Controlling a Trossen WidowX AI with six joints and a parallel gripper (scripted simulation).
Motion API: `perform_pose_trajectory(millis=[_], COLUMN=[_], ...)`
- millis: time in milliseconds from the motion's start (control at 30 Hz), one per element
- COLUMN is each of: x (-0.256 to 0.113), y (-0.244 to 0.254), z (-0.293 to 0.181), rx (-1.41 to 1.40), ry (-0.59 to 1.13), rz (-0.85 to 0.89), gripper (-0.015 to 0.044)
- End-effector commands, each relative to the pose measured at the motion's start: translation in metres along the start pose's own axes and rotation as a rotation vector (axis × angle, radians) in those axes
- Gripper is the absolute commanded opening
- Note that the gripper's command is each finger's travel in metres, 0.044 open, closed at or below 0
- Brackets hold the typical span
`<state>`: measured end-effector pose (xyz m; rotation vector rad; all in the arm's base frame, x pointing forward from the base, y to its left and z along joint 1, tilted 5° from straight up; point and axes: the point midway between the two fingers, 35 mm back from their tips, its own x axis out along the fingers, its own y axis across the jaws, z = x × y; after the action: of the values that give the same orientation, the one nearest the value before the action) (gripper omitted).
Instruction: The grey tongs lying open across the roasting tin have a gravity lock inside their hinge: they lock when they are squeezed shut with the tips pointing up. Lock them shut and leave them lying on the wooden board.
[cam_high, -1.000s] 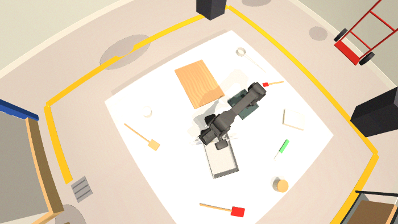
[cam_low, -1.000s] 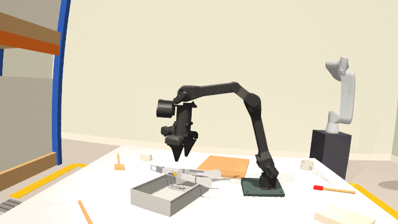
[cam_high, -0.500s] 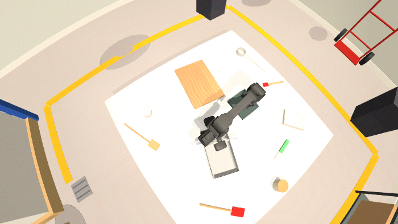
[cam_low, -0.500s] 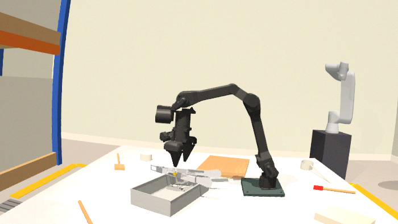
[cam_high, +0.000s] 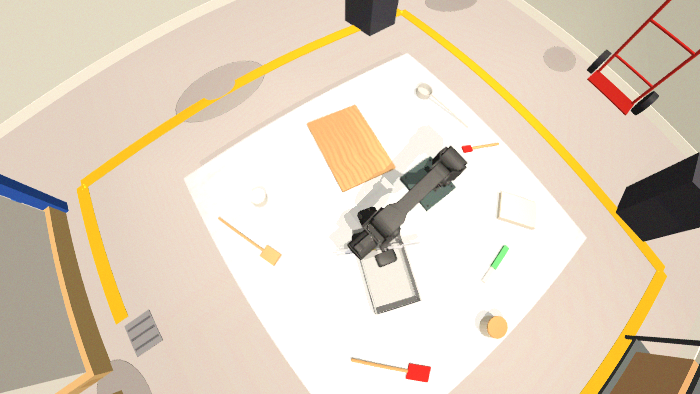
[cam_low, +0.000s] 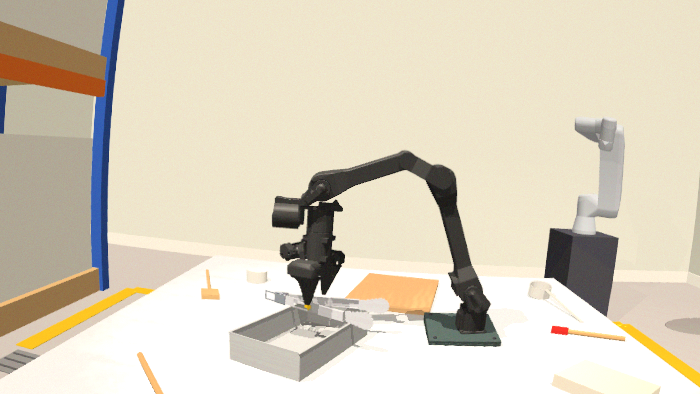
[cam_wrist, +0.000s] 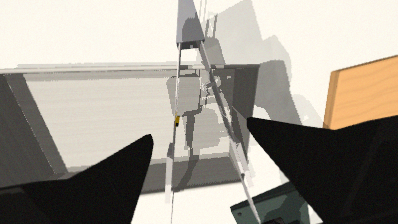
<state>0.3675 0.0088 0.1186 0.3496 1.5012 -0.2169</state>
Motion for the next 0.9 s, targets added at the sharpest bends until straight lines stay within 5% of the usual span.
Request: perform_pose_trajectory(millis=[0, 867], x=[0.008, 0.049], y=[0.0, -0.001], z=[-0.002, -0.006], rx=[0.004, 0.004], ry=[0.008, 0.009], rz=[0.003, 0.003], gripper=[0.044, 0.044])
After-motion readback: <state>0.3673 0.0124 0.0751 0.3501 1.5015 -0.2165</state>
